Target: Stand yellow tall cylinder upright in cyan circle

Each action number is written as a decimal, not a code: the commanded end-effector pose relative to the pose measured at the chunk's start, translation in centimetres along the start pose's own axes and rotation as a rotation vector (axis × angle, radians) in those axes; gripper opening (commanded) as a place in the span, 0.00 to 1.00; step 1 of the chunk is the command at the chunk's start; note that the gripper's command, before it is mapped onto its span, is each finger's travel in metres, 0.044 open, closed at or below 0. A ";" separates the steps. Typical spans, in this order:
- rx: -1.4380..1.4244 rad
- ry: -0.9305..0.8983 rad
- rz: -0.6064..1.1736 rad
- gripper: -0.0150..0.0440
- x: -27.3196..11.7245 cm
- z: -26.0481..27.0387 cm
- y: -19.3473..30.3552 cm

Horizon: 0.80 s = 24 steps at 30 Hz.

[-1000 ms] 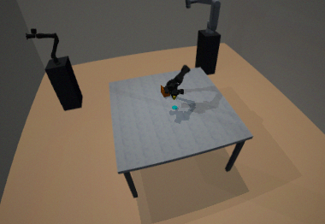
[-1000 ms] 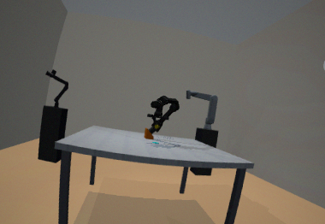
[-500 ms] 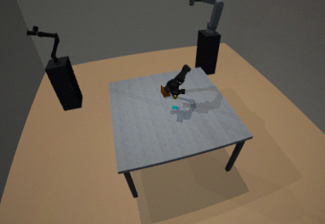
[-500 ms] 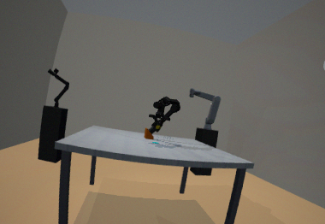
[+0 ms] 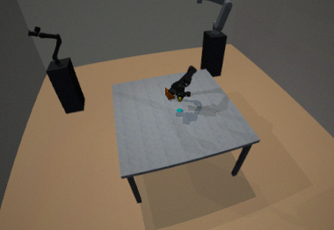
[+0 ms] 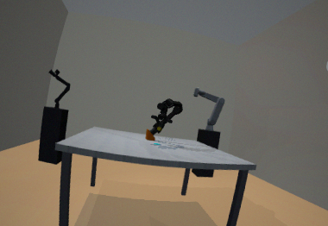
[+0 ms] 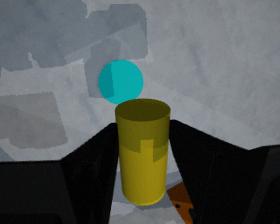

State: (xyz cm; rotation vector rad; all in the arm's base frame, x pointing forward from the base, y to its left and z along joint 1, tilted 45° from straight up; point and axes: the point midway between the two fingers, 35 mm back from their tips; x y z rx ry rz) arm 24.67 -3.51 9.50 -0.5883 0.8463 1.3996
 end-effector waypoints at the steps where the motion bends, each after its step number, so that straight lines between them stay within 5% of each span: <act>1: 0.002 0.023 -0.007 0.43 0.2 0.0 0.3; 24: -0.007 0.137 -0.091 0.43 0.7 0.1 1.2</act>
Point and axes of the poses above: the point midway between the two fingers, 35 mm back from their tips, its own x axis out along the fingers, its own z axis across the jaws, y = z × x, and after that the axes turned 11 degrees about -x, right-handed
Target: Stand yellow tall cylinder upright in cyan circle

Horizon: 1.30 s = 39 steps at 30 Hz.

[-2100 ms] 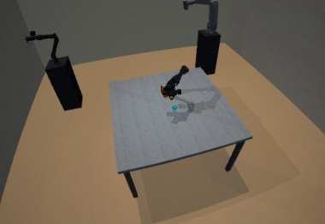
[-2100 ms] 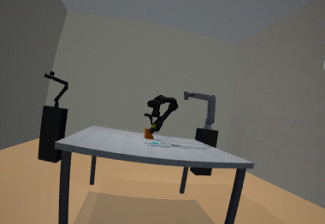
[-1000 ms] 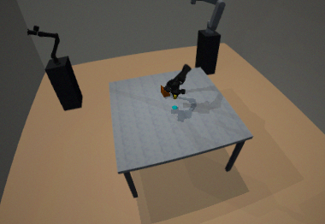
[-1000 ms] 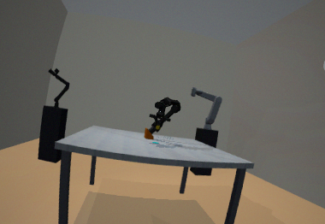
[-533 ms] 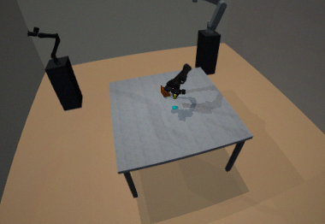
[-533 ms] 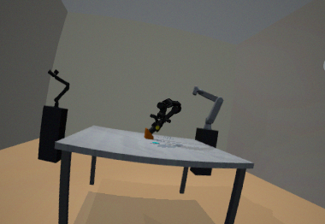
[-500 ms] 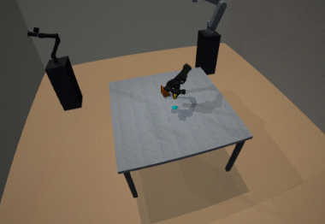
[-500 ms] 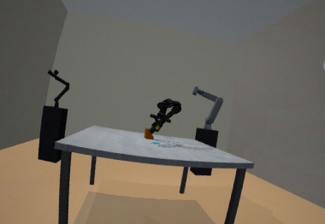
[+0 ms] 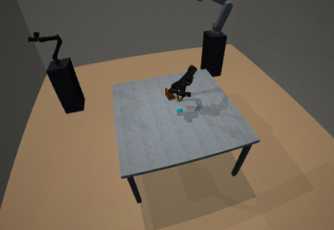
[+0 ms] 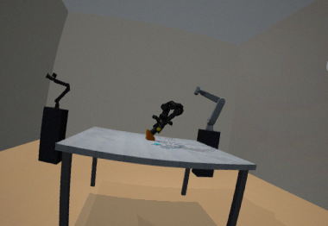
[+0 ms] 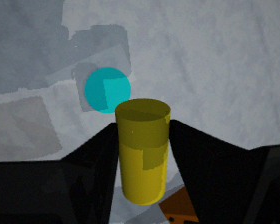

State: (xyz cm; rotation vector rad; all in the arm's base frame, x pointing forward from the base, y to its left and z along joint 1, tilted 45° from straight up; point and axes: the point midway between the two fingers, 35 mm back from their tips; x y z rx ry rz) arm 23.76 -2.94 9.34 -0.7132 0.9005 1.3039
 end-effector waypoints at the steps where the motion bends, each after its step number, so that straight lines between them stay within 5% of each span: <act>1: 0.003 0.022 -0.011 0.43 0.2 -0.1 0.3; 39: 0.003 0.175 -0.193 0.43 0.6 0.0 1.3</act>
Point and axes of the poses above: the point midway between the two fingers, 35 mm back from their tips, its own x axis out along the fingers, its own z axis across the jaws, y = z × x, and after that the axes turned 11 degrees about -x, right-handed
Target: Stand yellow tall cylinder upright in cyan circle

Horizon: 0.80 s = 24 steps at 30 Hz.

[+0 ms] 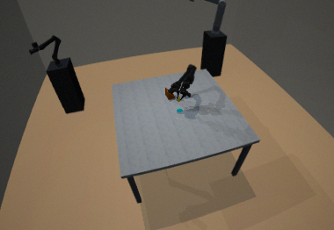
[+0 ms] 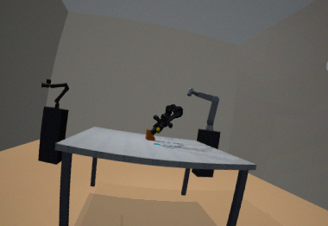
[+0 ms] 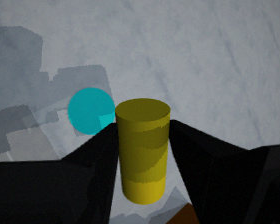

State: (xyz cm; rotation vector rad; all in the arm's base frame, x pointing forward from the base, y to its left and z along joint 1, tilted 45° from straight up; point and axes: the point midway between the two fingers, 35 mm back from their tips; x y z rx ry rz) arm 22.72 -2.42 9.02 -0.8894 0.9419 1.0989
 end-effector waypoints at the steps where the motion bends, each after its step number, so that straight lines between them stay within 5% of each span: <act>1: 0.005 0.018 -0.018 0.43 0.1 -0.1 0.2; 24: 0.018 0.086 -0.149 0.43 0.2 -0.1 0.6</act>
Point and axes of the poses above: the point midway between the two fingers, 35 mm back from their tips, its own x axis out along the fingers, its own z axis across the jaws, y = z × x, and after that the axes turned 11 degrees about -x, right-handed
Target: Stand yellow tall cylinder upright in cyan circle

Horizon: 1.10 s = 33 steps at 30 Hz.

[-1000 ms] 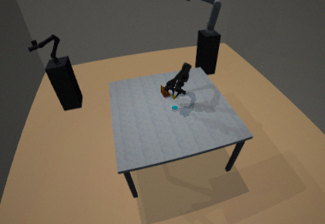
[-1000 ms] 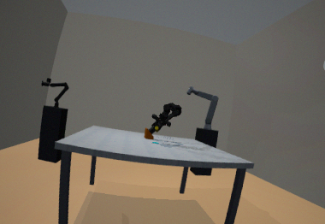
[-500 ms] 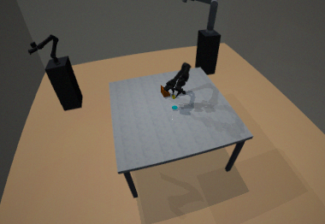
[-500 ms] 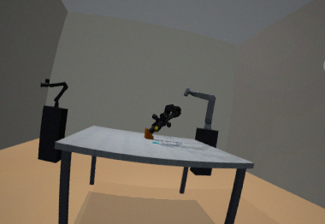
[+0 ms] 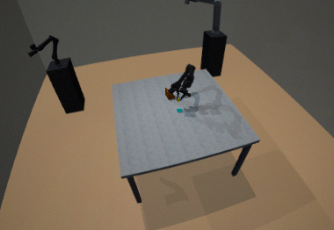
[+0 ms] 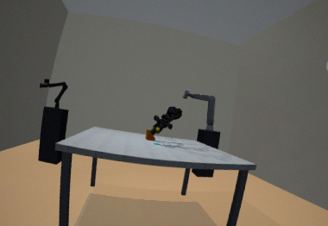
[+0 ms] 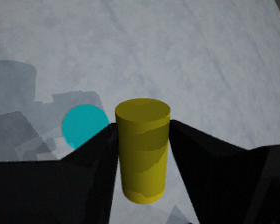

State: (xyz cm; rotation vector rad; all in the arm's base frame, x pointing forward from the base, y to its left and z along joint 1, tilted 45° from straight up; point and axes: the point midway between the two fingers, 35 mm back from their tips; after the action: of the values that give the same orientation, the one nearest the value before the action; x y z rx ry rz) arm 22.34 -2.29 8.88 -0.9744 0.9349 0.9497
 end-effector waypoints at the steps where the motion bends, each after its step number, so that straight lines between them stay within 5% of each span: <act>1: 0.006 0.015 -0.021 0.43 0.1 -0.1 0.2; 33: 0.044 0.073 -0.225 0.43 0.1 -0.2 0.4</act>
State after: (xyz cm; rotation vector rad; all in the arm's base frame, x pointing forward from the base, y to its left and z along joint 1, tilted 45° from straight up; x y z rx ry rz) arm 22.07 -2.26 8.84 -1.0539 0.8833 0.7283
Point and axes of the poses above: the point midway between the two fingers, 35 mm back from their tips, its own x axis out along the fingers, its own z axis across the jaws, y = z × x, and after that the axes turned 11 degrees about -x, right-handed
